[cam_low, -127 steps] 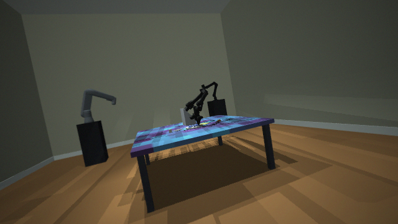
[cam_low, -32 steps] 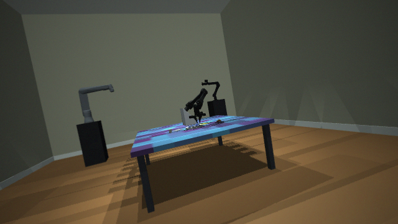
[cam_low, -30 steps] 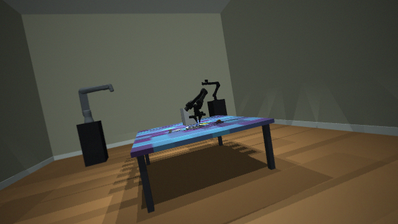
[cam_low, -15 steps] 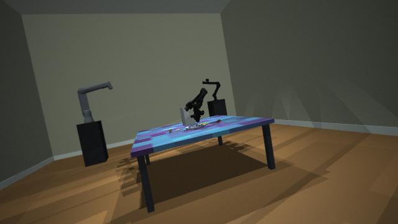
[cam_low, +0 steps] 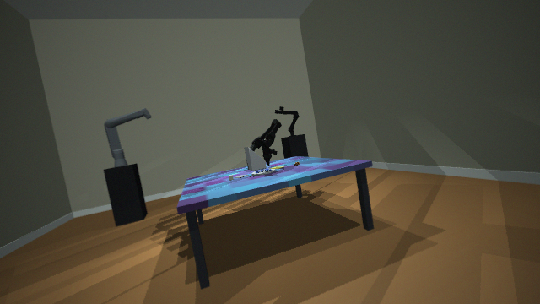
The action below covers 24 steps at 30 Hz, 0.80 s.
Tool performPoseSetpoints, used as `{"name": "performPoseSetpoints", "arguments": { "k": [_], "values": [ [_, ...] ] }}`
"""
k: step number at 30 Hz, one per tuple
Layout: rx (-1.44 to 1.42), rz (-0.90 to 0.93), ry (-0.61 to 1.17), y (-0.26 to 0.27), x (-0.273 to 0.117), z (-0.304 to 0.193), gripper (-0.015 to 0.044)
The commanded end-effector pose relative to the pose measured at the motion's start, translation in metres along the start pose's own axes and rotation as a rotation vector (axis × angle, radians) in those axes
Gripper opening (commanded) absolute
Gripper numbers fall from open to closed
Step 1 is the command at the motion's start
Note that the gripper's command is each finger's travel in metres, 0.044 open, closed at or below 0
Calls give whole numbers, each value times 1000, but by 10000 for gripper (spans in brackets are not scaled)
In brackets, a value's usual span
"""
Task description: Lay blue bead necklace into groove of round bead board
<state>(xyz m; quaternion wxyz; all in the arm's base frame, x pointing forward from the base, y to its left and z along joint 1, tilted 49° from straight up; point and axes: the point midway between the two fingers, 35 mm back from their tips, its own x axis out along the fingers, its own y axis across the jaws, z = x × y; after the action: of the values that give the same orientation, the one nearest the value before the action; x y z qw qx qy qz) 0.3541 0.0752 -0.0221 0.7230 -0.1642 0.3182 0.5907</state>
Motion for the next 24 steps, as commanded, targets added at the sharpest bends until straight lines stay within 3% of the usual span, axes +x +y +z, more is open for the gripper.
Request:
{"name": "performPoseSetpoints", "arguments": {
  "k": [1,24],
  "values": [
    [-93,2,-5,0,-1,1,120],
    [-97,-5,-3,-2,18,1,120]
  ]
}}
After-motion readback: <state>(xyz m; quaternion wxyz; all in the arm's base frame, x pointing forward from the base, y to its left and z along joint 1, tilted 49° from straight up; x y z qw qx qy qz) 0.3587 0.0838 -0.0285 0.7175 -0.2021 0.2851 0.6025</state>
